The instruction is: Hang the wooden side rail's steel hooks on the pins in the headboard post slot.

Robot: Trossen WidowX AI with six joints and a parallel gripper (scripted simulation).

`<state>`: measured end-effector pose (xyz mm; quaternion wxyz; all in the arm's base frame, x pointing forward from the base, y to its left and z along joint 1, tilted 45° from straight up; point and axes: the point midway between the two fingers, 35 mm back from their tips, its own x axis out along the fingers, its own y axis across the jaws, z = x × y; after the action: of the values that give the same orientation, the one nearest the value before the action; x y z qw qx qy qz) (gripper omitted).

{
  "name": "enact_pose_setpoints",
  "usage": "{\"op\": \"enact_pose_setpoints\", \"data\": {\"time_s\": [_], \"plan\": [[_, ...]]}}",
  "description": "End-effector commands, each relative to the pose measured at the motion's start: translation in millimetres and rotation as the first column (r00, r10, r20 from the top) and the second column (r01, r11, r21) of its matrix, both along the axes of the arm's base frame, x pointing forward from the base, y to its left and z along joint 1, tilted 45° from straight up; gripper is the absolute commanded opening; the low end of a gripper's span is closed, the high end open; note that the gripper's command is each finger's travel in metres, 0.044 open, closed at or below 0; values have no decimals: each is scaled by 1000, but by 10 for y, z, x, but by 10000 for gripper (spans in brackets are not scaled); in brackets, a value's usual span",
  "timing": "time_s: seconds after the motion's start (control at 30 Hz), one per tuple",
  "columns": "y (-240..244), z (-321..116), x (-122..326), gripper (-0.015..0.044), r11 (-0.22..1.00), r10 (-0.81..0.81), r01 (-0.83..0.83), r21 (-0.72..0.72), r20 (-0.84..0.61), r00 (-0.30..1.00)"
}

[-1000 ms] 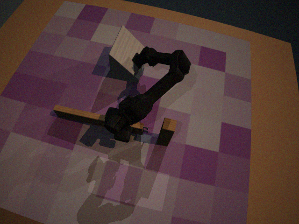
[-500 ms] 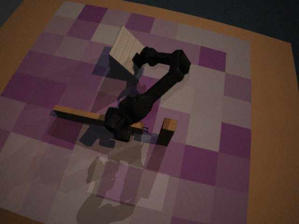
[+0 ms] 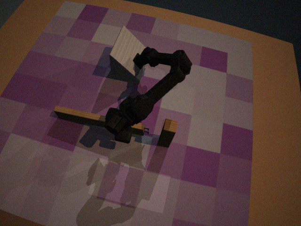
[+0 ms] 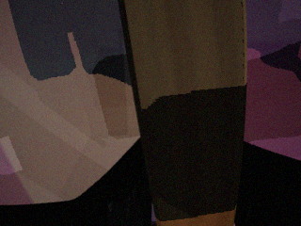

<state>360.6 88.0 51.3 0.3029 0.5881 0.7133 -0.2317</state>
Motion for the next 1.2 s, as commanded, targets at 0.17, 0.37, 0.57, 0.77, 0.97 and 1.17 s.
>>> {"op": "enact_pose_setpoints", "data": {"time_s": [0.17, 0.37, 0.57, 0.77, 0.97, 1.17], "plan": [[-65, 58, 33, 0, 1000, -10, 10, -7, 16, 1000], [-72, 65, 34, 0, 1000, -10, 10, -7, 16, 1000], [-79, 72, 35, 0, 1000, -10, 10, -7, 16, 1000], [-86, 79, 36, 0, 1000, -10, 10, -7, 16, 1000], [-93, 86, 37, 0, 1000, -10, 10, -7, 16, 1000], [-93, 90, 39, 0, 1000, -10, 10, -7, 16, 1000]]}}
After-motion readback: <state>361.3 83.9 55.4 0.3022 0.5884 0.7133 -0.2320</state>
